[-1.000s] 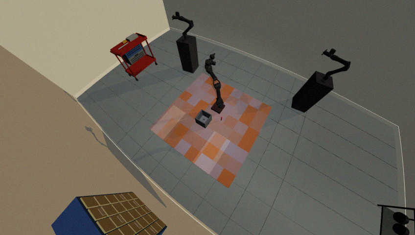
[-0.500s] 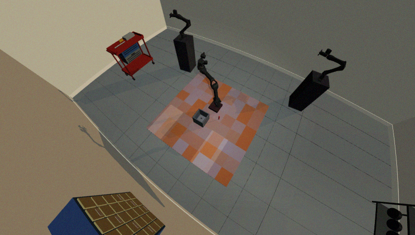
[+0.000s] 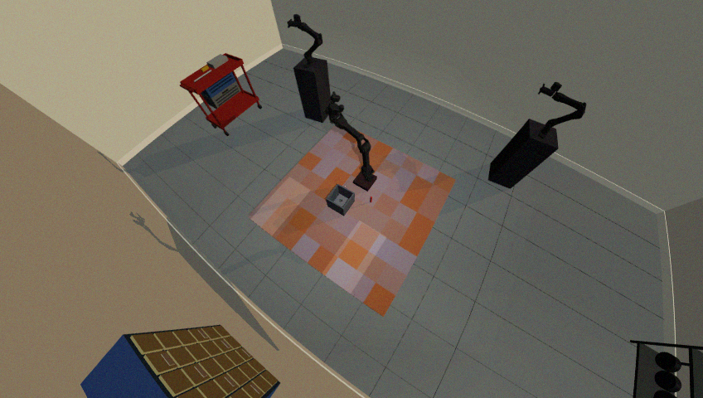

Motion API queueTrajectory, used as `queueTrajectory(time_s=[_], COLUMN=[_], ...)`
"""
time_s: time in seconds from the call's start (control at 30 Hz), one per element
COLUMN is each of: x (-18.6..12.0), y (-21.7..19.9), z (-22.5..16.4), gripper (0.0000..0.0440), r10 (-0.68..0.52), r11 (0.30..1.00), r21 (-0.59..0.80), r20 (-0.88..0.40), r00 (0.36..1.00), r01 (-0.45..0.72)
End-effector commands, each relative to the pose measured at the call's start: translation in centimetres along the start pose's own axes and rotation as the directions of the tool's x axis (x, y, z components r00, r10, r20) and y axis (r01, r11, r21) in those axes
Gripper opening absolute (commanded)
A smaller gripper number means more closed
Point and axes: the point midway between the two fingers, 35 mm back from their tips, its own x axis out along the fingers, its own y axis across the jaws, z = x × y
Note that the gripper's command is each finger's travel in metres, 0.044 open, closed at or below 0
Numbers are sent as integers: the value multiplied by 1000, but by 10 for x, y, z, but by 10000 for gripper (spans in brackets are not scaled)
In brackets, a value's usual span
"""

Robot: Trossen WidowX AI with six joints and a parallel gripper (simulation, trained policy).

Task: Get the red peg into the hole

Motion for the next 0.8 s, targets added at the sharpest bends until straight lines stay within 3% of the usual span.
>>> queueTrajectory(time_s=[0.0, 0.4, 0.77], x=[-16, -76, -140], y=[2, -4, -13], z=[-17, -68, -103], gripper=[440, 440, 440], r10=[-34, -166, -284], r11=[999, 978, 930], r21=[27, 74, 75], r20=[-64, -283, -474], r00=[997, 945, 833], r01=[35, 194, 360])
